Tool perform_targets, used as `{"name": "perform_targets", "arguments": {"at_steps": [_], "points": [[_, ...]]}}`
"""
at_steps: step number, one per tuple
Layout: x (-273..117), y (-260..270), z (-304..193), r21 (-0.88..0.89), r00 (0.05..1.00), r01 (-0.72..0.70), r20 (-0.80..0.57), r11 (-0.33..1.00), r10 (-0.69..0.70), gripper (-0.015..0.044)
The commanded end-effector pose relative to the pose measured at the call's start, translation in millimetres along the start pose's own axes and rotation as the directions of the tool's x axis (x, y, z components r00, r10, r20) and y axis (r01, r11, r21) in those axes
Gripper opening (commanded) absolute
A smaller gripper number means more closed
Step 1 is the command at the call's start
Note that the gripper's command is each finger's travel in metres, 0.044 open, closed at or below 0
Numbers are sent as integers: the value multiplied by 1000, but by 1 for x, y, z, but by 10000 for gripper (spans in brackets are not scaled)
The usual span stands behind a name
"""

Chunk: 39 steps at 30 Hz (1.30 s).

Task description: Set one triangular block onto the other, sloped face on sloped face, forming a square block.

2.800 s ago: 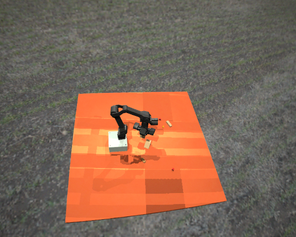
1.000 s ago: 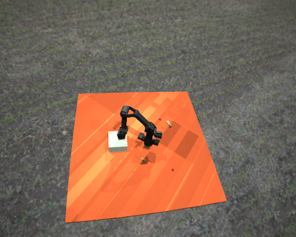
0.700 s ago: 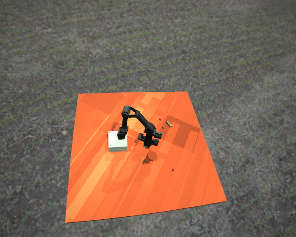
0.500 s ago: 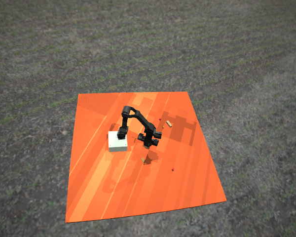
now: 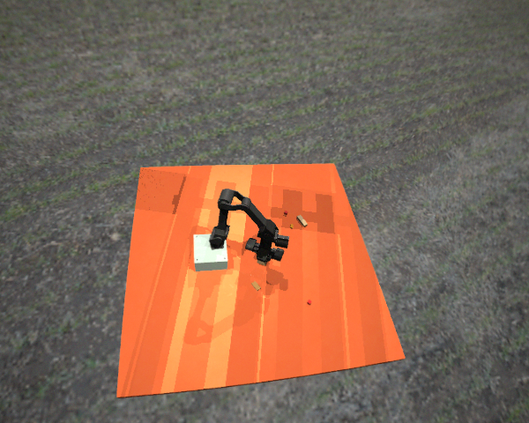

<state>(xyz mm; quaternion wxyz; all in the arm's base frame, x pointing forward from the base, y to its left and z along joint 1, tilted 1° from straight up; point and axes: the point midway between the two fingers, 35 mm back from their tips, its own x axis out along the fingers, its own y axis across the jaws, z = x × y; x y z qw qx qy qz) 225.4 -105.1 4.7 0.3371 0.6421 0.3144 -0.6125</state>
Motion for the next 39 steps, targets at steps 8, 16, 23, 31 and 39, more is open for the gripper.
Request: {"name": "perform_targets", "arguments": {"at_steps": [8,16,23,31,39], "points": [[7,0,-3,4,1000,1,-1,1000,-1,0],[12,-1,-5,4,1000,1,-2,1000,-1,0],[16,-1,-7,4,1000,1,-2,1000,-1,0],[19,-1,-8,4,1000,0,-2,1000,0,0],[19,-1,-8,6,1000,0,-2,1000,0,0]]}}
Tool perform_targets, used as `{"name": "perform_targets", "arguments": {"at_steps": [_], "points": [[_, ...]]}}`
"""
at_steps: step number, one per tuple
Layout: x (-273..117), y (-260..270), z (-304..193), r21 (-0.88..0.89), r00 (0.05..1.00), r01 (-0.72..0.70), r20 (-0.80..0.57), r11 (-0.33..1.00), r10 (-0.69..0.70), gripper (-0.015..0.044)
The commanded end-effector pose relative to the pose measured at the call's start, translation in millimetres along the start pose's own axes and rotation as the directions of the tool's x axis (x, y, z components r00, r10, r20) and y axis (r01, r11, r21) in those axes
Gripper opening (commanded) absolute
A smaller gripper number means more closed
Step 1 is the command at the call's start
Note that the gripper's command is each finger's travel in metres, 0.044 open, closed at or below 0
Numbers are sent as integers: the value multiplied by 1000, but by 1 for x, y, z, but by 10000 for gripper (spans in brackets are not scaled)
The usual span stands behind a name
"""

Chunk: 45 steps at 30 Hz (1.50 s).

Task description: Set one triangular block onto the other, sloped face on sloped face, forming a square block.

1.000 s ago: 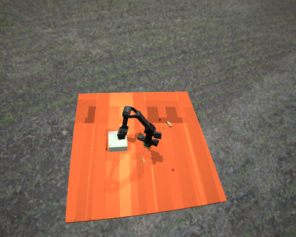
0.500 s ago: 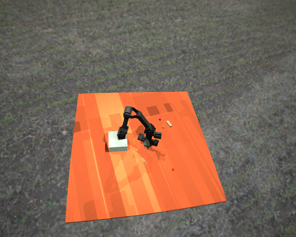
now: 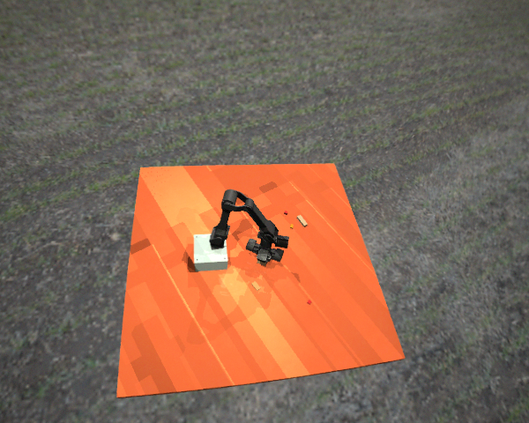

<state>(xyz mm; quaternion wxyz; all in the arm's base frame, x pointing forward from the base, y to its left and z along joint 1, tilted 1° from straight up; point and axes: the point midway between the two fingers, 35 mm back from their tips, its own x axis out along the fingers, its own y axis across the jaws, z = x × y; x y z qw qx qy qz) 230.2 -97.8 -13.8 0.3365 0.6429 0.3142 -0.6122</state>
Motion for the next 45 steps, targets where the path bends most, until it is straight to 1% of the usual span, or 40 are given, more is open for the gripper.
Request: {"name": "perform_targets", "arguments": {"at_steps": [1,28,45], "points": [[1,0,0,5,1000,0,0,1000,0,0],[2,0,-1,9,1000,-2,2,1000,2,0],[2,0,-1,3,1000,0,0,1000,0,440]]}}
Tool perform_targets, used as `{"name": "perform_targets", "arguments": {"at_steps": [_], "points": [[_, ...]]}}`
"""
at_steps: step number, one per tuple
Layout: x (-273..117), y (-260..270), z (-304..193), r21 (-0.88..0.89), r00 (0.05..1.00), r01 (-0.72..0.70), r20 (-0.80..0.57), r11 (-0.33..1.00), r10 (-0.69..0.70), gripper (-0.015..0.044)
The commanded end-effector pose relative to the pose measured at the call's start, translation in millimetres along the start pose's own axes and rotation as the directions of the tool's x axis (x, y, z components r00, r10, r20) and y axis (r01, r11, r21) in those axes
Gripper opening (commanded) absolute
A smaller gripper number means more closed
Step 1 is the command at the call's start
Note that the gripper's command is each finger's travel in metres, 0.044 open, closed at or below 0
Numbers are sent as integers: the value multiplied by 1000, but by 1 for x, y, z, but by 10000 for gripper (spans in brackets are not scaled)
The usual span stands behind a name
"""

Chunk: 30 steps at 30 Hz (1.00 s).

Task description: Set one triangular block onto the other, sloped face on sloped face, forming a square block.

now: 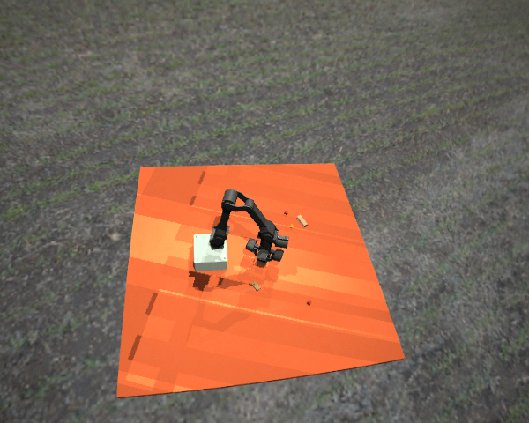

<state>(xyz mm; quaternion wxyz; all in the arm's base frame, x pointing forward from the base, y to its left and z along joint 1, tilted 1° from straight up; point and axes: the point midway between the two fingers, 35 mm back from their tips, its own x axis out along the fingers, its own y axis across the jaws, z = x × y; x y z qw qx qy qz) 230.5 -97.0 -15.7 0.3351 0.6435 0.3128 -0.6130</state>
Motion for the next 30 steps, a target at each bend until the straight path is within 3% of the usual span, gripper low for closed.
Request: {"name": "perform_targets", "arguments": {"at_steps": [1,8,16,30], "points": [[0,0,0,-1,1000,0,0,1000,0,440],[-3,1,0,-1,1000,0,0,1000,0,440],[-108,1,0,0,1000,0,0,1000,0,440],[-105,5,-1,3,1000,-19,-4,1000,19,440]]}}
